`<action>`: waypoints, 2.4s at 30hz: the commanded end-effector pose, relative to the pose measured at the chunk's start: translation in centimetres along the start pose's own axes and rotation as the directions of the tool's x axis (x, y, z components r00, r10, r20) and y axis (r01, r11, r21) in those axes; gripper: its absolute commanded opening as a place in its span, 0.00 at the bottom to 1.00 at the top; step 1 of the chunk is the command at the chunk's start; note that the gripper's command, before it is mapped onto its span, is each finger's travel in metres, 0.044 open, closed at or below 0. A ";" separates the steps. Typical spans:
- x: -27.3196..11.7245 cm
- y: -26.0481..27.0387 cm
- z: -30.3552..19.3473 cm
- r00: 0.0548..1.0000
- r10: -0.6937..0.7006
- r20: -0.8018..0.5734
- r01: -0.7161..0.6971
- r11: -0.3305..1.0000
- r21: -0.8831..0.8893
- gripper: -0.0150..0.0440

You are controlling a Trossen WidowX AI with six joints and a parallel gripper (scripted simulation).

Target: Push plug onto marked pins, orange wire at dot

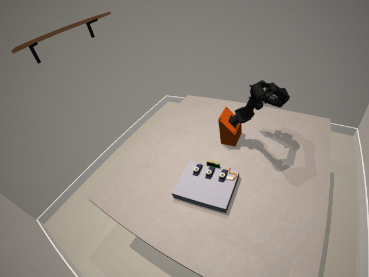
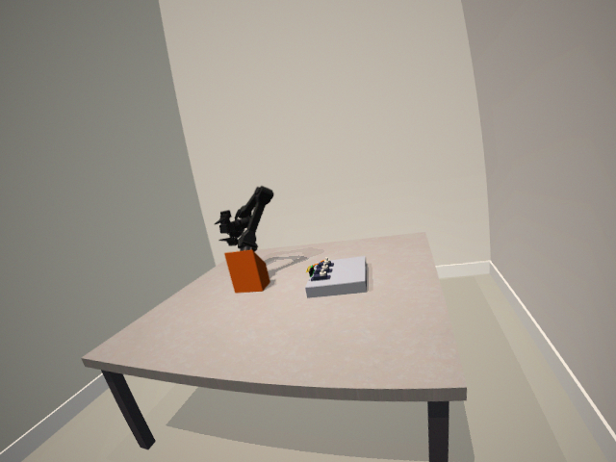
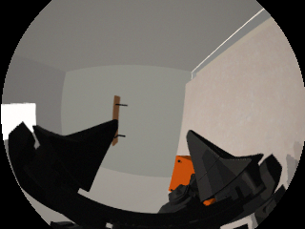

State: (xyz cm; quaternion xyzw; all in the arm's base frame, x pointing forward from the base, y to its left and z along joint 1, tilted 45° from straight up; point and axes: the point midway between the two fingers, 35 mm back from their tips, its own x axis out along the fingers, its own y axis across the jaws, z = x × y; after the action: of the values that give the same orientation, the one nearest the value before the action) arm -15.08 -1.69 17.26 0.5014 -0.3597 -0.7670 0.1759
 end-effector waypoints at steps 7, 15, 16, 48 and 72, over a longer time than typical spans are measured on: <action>-0.3 -0.6 0.4 0.999 -0.024 0.030 0.024 1.000 0.010 0.62; -1.0 -2.0 1.1 0.993 -0.079 0.087 0.075 0.996 0.041 0.45; -1.1 -2.2 1.2 0.991 -0.089 0.098 0.084 0.995 0.046 0.45; -8.0 -10.7 3.4 0.793 -0.470 0.388 0.361 0.875 0.323 0.45; -14.8 -15.7 1.3 0.524 -0.731 0.436 0.447 0.672 0.590 0.45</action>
State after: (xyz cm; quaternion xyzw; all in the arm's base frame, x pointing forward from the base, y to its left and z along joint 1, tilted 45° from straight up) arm -9.30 18.03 15.57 0.3334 -0.3533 -0.8147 -0.3167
